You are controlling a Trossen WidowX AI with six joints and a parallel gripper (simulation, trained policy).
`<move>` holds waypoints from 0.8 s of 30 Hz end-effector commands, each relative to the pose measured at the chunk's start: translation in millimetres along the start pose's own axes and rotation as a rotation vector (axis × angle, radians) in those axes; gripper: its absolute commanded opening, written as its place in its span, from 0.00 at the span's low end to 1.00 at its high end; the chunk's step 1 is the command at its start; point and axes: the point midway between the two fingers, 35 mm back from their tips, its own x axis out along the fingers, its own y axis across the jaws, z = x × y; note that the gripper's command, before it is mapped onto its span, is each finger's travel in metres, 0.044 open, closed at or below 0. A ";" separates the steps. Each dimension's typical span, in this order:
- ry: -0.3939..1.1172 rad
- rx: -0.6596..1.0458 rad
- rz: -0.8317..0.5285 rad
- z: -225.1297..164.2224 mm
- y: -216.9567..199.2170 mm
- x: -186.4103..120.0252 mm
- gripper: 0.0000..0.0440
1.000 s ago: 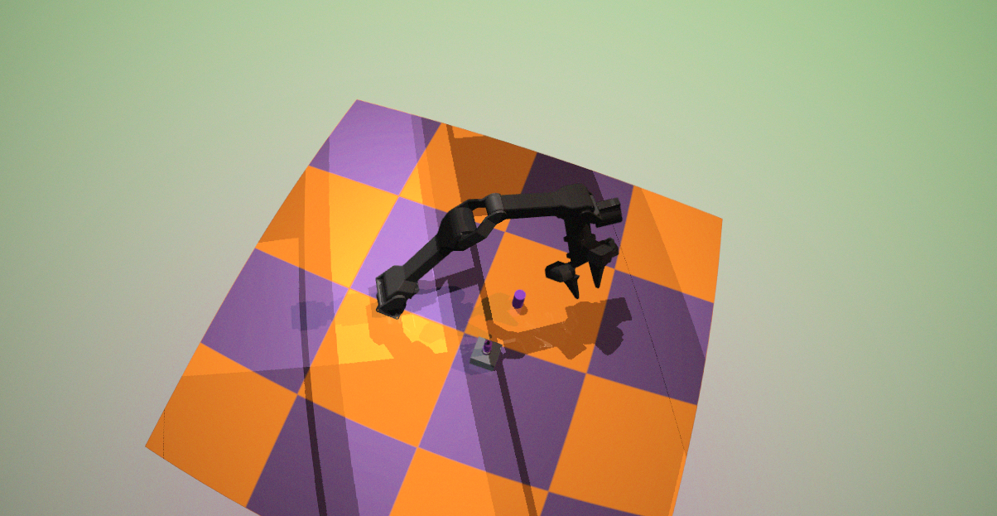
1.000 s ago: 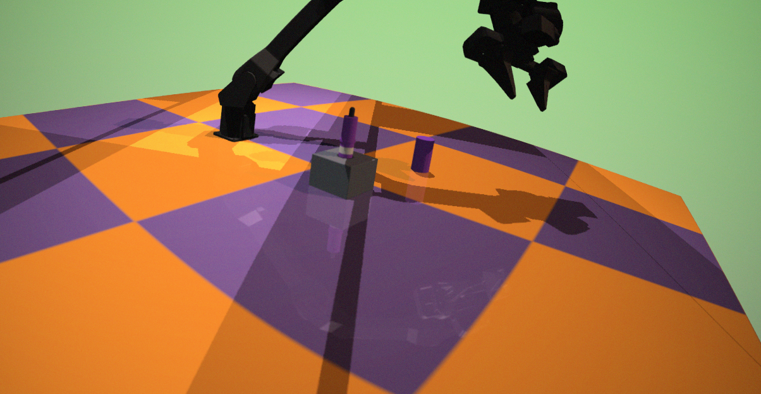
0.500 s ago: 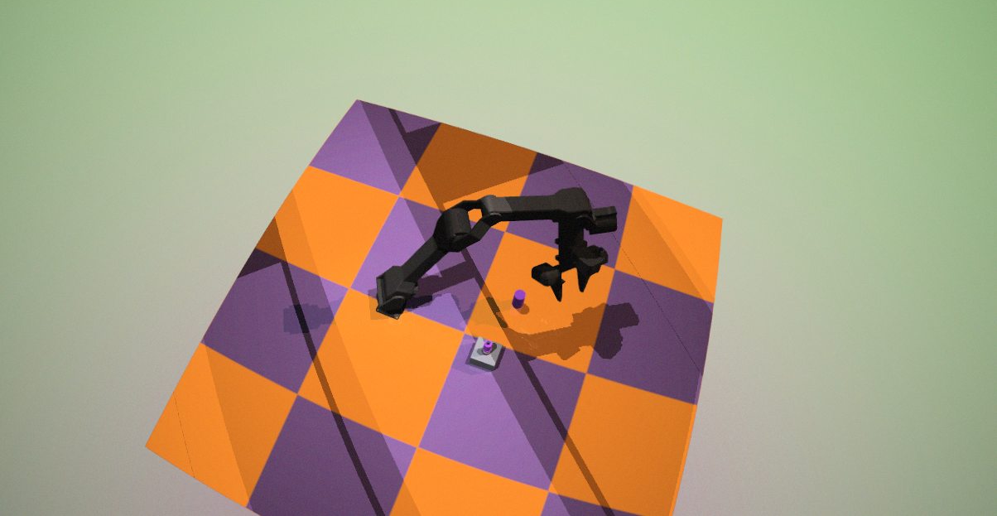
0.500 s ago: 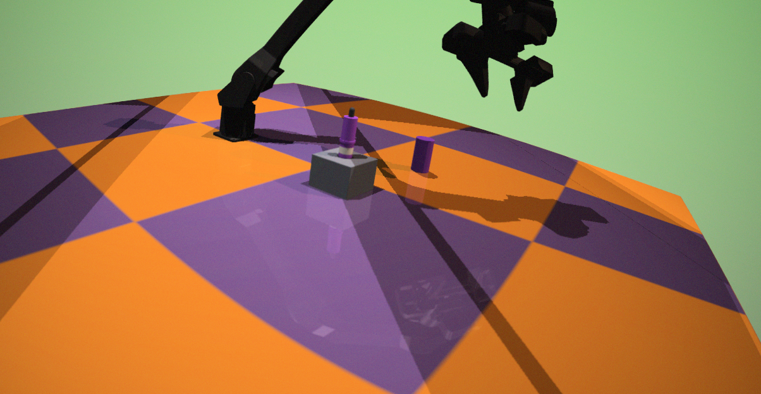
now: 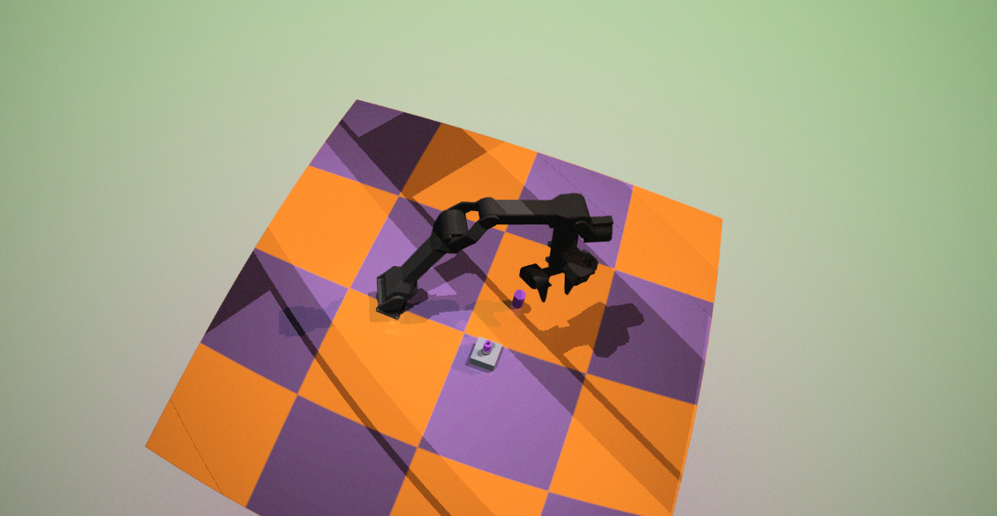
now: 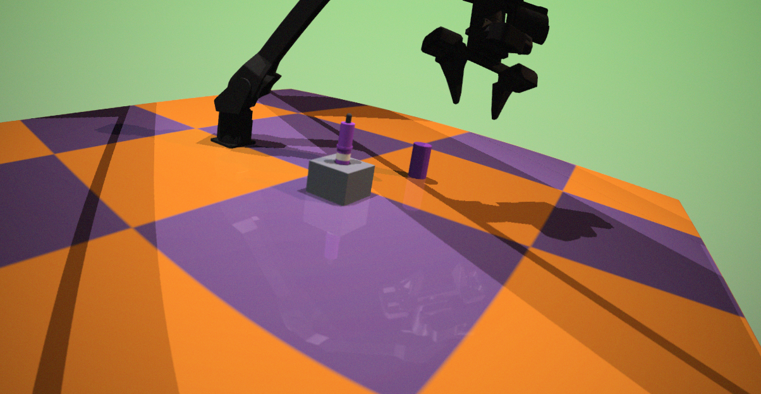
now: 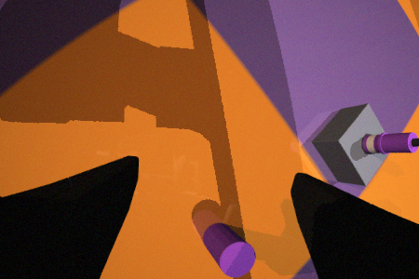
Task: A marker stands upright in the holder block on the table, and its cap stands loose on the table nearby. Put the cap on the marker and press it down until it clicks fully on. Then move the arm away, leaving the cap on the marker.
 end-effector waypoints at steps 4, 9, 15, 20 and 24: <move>0.073 0.018 -0.023 -8.2 -9.8 3.6 0.73; 0.131 0.026 -0.040 -15.7 -16.1 6.7 0.73; 0.202 0.033 -0.058 -25.6 -23.0 10.1 0.73; 0.262 0.037 -0.065 -34.6 -26.9 13.2 0.73; 0.312 0.038 -0.072 -42.6 -30.1 15.9 0.73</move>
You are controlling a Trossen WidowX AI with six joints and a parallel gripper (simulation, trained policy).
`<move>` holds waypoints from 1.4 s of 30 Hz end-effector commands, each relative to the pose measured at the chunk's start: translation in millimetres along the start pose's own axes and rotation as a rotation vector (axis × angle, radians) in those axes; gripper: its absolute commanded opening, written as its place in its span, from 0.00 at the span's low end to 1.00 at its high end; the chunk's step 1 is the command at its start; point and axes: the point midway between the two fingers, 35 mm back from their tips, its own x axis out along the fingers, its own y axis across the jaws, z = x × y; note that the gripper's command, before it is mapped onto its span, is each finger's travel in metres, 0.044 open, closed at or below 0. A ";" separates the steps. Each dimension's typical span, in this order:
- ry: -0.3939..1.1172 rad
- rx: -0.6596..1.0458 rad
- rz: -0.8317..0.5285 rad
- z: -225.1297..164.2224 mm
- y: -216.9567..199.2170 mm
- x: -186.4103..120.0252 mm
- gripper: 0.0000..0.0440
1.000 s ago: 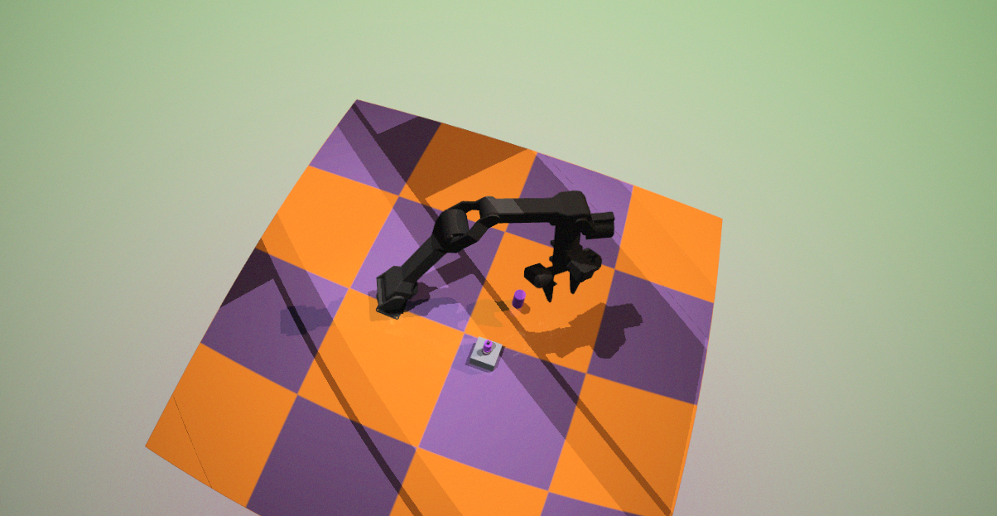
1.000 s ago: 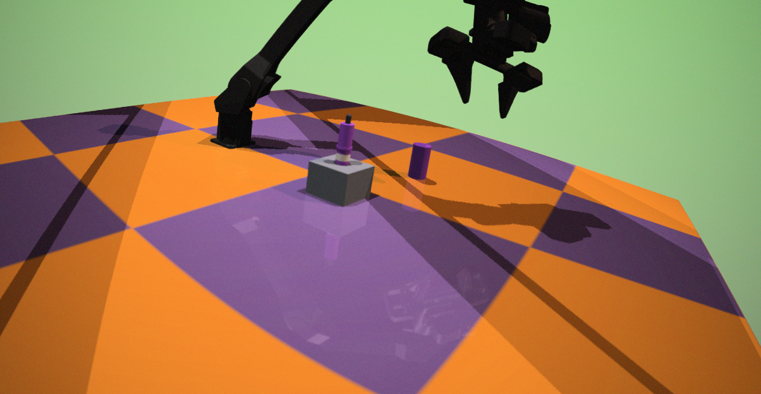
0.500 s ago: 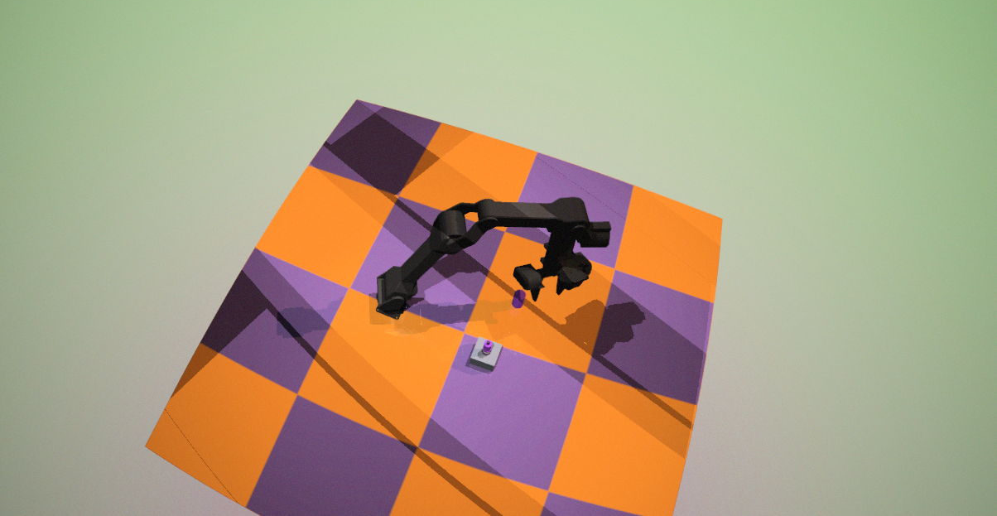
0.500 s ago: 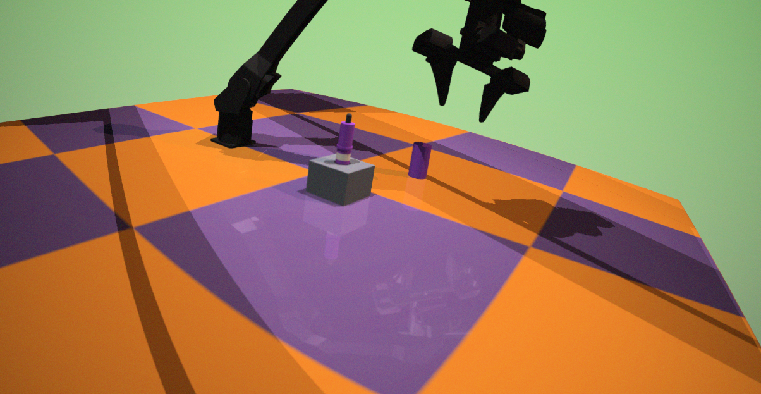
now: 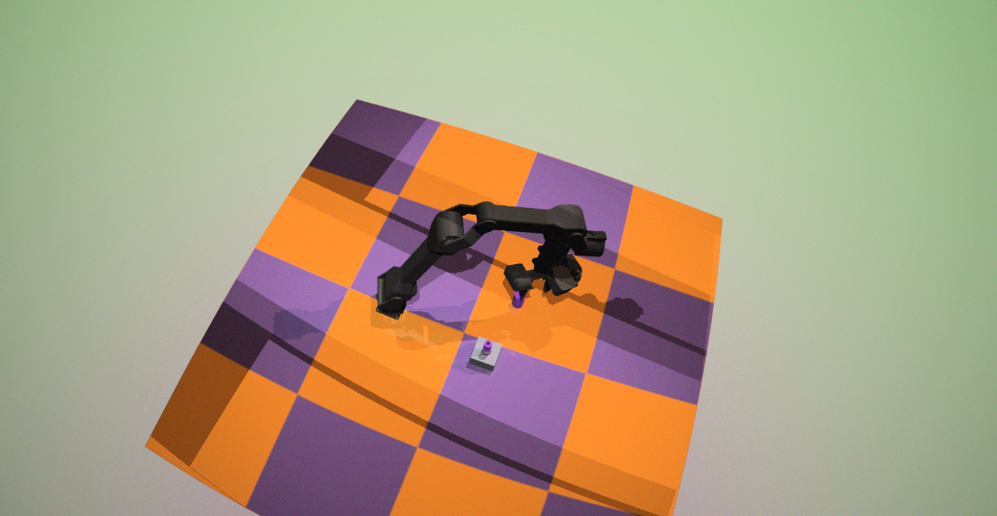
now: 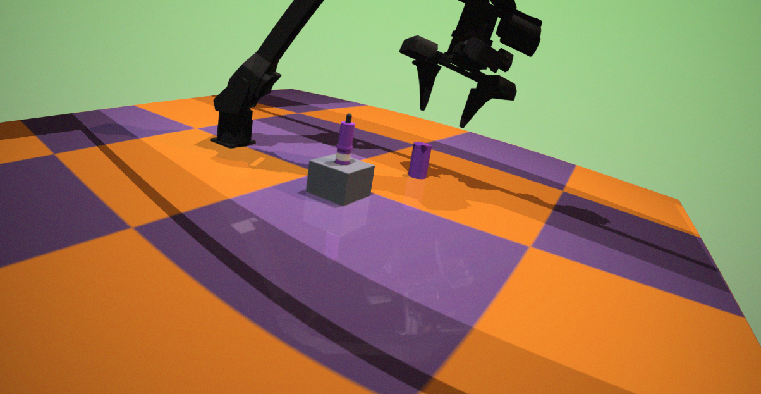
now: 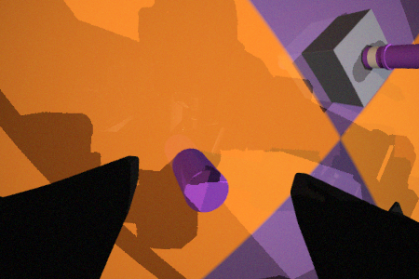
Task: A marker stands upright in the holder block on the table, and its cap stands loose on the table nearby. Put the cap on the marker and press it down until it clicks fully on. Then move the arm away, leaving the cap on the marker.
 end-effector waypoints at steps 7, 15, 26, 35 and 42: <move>0.115 0.003 -0.010 -15.6 -5.9 11.4 0.71; 0.191 -0.006 -0.009 -26.5 -5.5 25.5 0.69; 0.248 -0.033 -0.005 -35.4 -0.3 50.9 0.64; 0.249 -0.067 0.000 -39.3 2.1 68.9 0.61; 0.234 -0.087 0.003 -40.2 0.4 77.4 0.46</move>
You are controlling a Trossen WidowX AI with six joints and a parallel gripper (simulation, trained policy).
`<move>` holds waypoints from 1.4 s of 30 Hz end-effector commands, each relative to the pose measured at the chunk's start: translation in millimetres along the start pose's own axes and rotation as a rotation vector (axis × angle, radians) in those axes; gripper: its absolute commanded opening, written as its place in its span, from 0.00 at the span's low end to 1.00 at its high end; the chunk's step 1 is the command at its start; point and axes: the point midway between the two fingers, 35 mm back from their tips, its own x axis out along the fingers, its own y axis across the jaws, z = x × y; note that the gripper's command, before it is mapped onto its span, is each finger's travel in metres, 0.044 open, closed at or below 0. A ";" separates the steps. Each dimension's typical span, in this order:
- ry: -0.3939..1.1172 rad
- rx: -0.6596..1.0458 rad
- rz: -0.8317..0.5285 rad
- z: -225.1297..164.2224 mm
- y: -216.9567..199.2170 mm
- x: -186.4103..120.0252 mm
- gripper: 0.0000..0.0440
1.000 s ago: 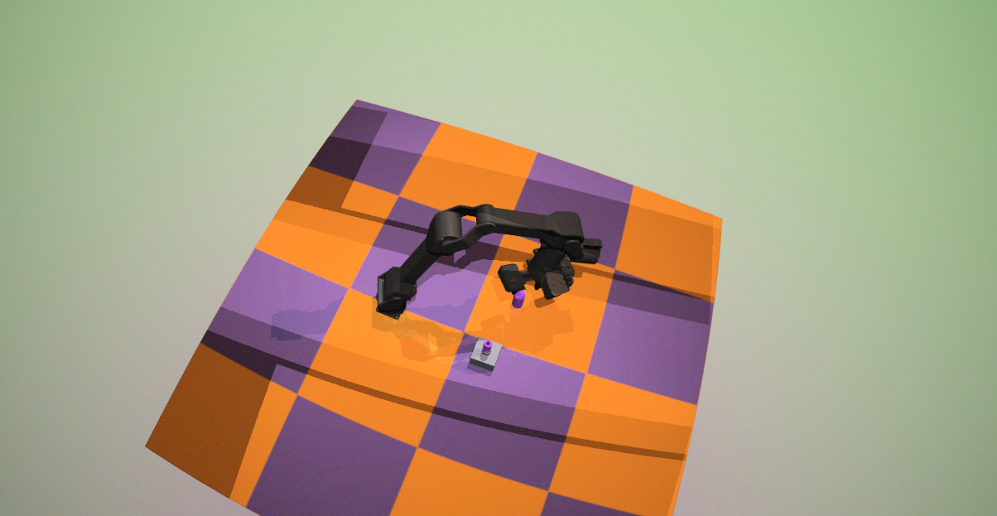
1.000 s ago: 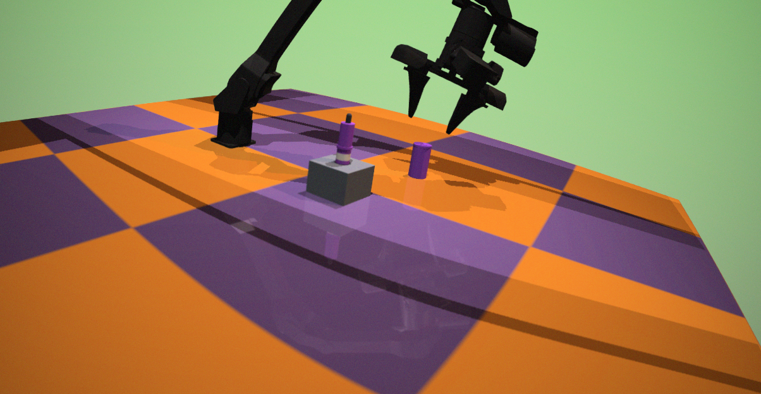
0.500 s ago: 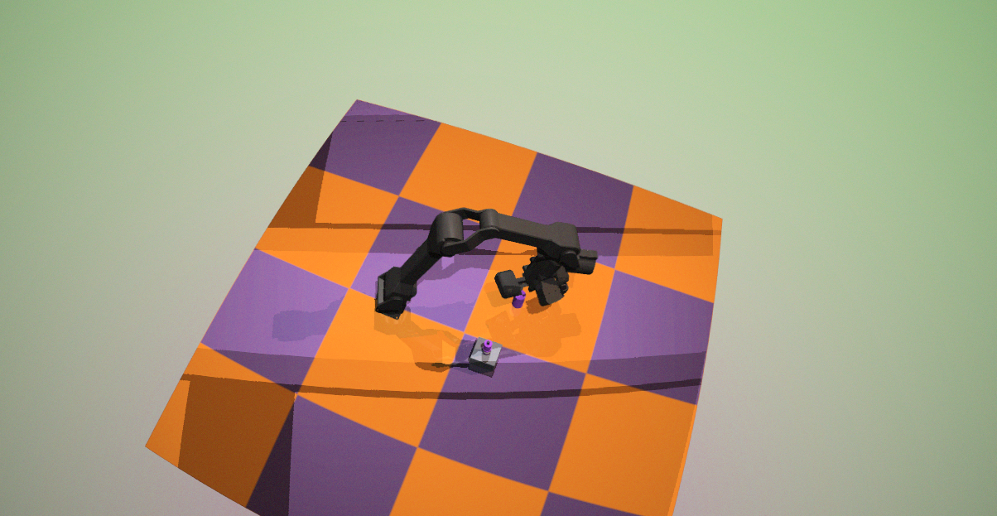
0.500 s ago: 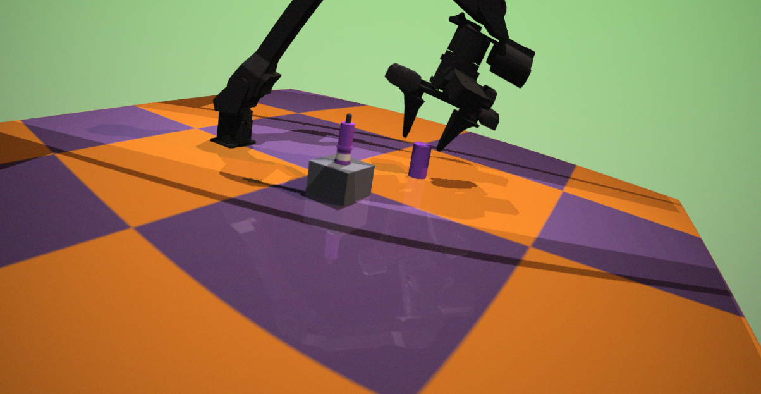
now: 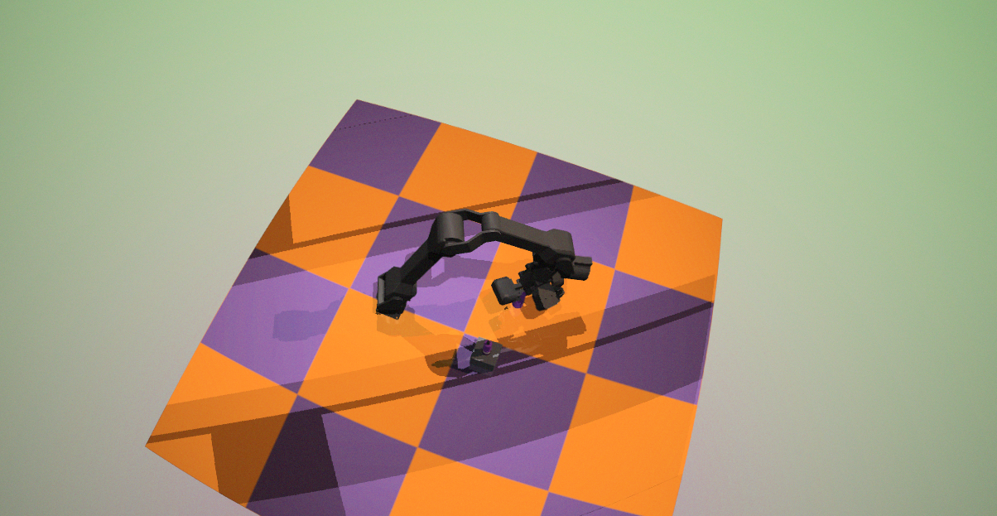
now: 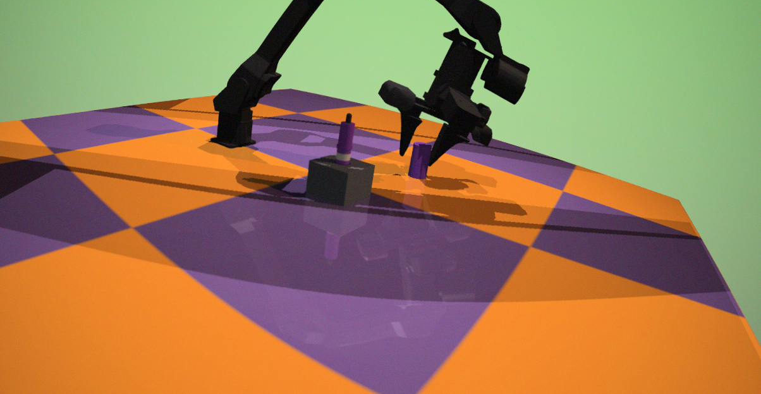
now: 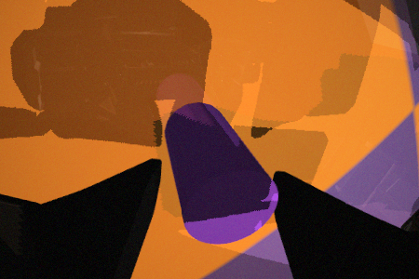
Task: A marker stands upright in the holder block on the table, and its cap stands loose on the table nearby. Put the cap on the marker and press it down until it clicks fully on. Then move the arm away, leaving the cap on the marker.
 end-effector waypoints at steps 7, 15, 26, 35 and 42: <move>-0.049 -0.016 0.037 5.0 -3.9 -12.0 0.17; -0.088 -0.003 0.098 13.8 -10.7 -43.2 0.20; -0.076 0.049 0.138 33.3 -42.4 -76.6 0.19; -0.051 0.101 0.142 46.7 -75.3 -91.7 0.16; -0.032 0.155 0.138 59.4 -103.1 -96.4 0.13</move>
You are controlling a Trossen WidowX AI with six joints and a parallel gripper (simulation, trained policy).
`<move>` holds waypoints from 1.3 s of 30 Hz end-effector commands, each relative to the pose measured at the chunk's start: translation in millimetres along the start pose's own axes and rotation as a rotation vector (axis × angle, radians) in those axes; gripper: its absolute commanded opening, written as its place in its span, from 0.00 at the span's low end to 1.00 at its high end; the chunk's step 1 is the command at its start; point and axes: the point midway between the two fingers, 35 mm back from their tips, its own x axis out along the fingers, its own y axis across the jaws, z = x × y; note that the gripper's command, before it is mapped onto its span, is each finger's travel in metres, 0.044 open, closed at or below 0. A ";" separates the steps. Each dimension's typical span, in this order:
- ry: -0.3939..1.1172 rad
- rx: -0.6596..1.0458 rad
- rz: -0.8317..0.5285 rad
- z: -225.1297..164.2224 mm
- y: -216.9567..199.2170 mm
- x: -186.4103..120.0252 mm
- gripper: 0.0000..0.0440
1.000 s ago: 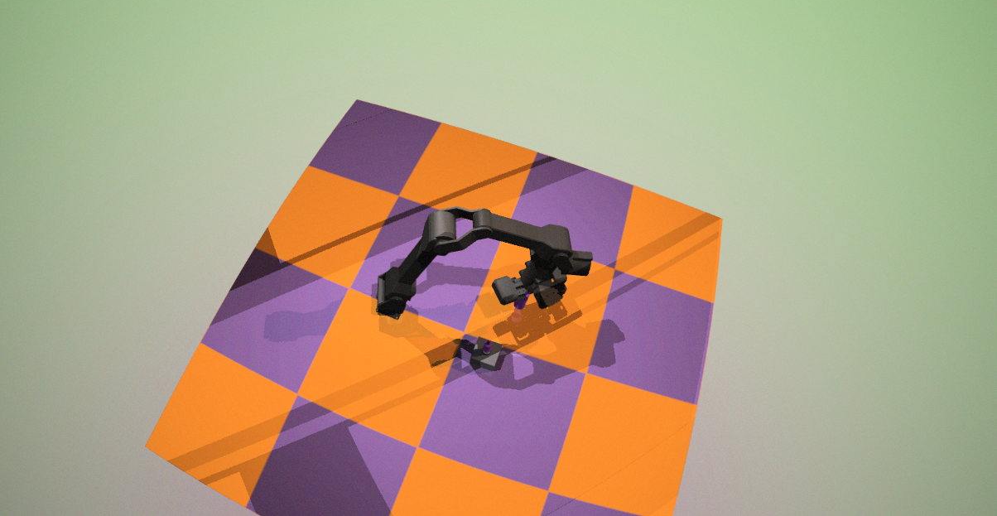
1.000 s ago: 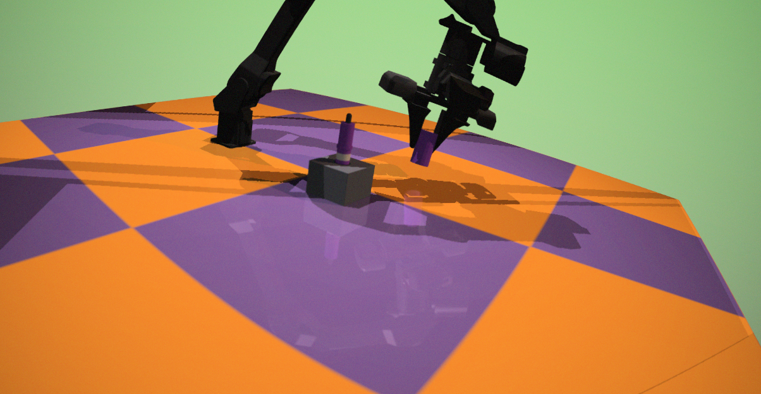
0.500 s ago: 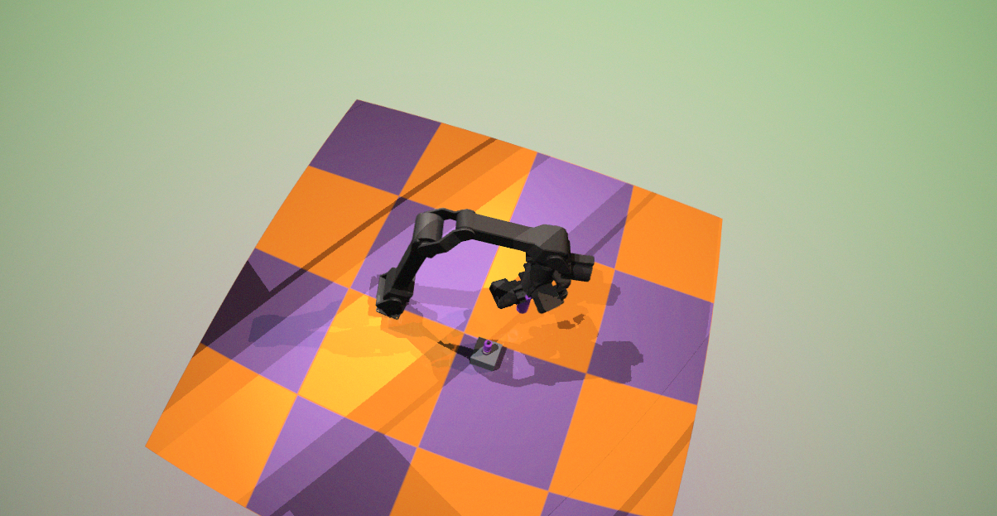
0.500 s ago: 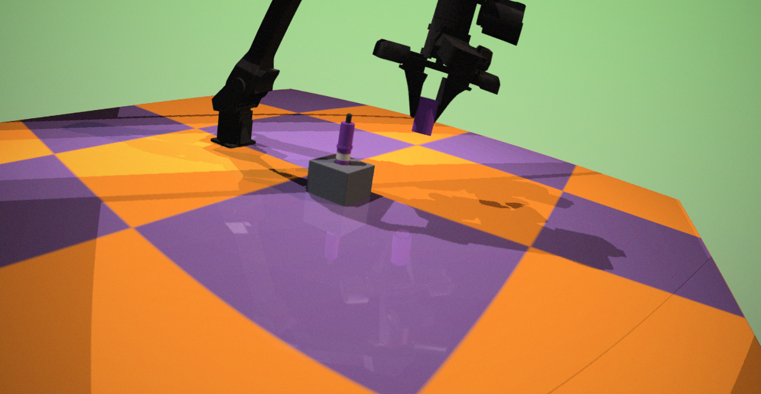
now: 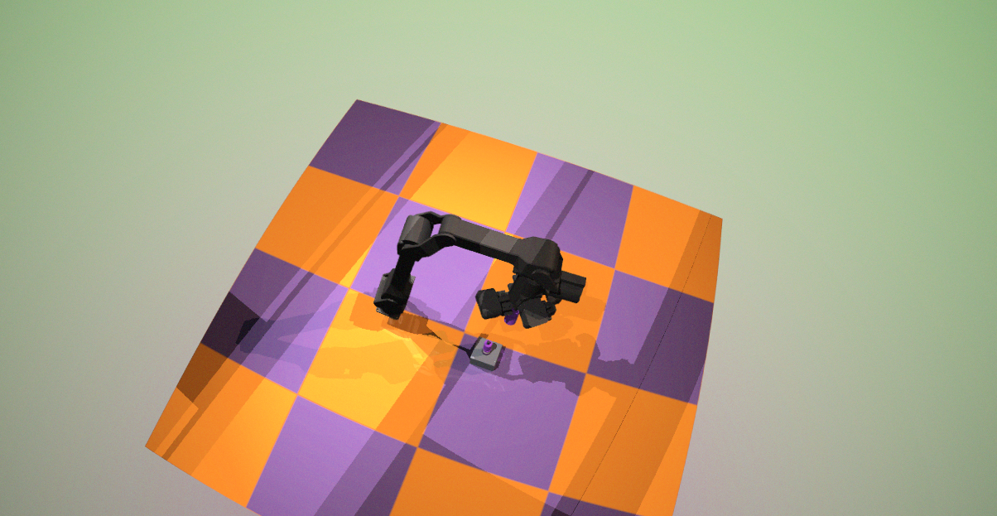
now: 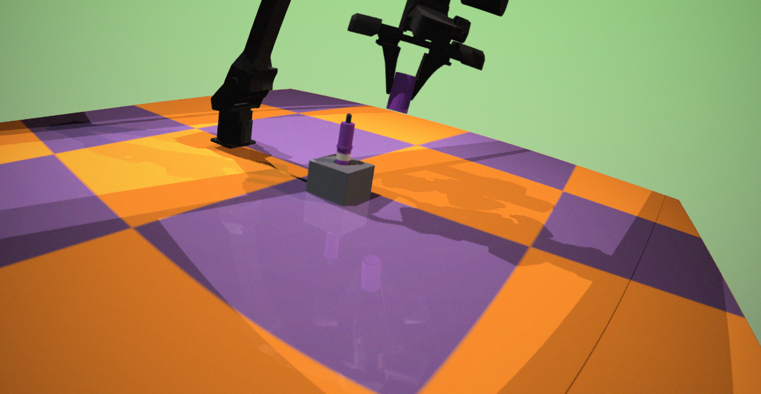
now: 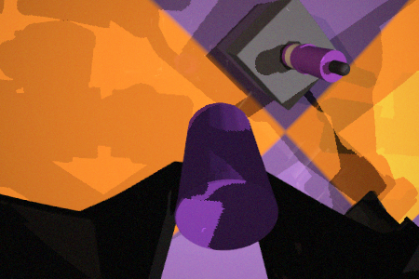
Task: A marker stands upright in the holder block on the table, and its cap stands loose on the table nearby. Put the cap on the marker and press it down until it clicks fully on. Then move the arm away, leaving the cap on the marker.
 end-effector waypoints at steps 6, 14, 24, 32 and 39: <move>0.015 0.067 0.008 20.0 -28.6 -7.3 0.10; 0.018 0.135 0.019 37.0 -51.0 -9.1 0.06; 0.043 0.174 0.014 39.7 -61.2 -0.5 0.01; 0.056 0.188 0.007 40.1 -62.0 12.5 0.00; 0.075 0.183 -0.002 39.5 -61.2 28.2 0.00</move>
